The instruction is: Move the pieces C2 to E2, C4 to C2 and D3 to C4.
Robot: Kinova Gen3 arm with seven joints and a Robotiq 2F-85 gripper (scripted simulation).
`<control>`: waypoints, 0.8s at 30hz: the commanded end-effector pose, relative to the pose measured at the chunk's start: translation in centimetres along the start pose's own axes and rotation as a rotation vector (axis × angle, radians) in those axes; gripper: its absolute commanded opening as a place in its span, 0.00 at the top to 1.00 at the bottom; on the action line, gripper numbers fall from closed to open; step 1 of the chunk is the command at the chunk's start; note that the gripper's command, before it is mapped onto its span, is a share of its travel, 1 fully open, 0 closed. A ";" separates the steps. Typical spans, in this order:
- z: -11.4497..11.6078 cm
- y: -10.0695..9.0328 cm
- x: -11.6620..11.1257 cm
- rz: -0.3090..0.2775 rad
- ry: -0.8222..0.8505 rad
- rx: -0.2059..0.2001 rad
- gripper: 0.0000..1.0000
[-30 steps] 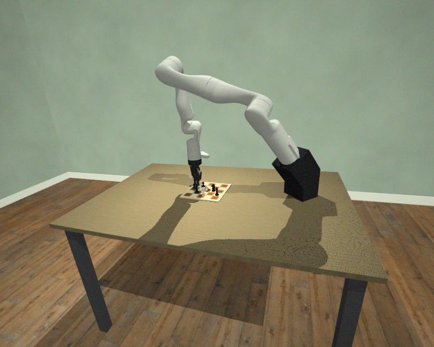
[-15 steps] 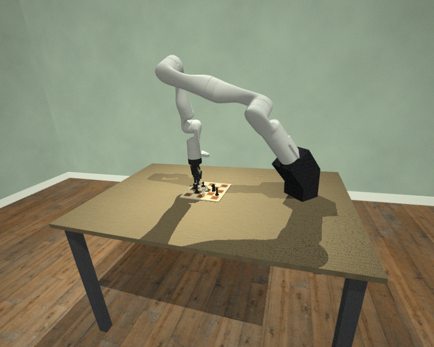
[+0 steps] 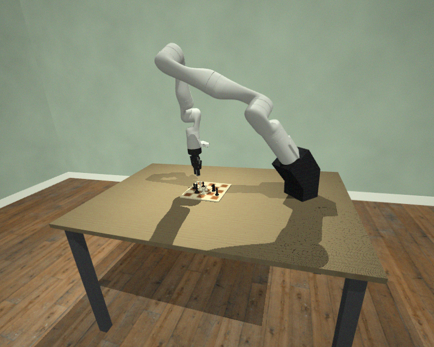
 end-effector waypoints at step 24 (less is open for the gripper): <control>-0.4 -2.9 0.5 -0.007 -0.007 -0.021 0.00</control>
Point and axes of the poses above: the point where the finger pads meet when closed, its own y axis out along the fingers, its own z axis across the jaws, x = y × z, the point moved 4 cm from there along -y, back along the fingers, and after that the axes turned 1 degree about -y, right-handed, at the moved point
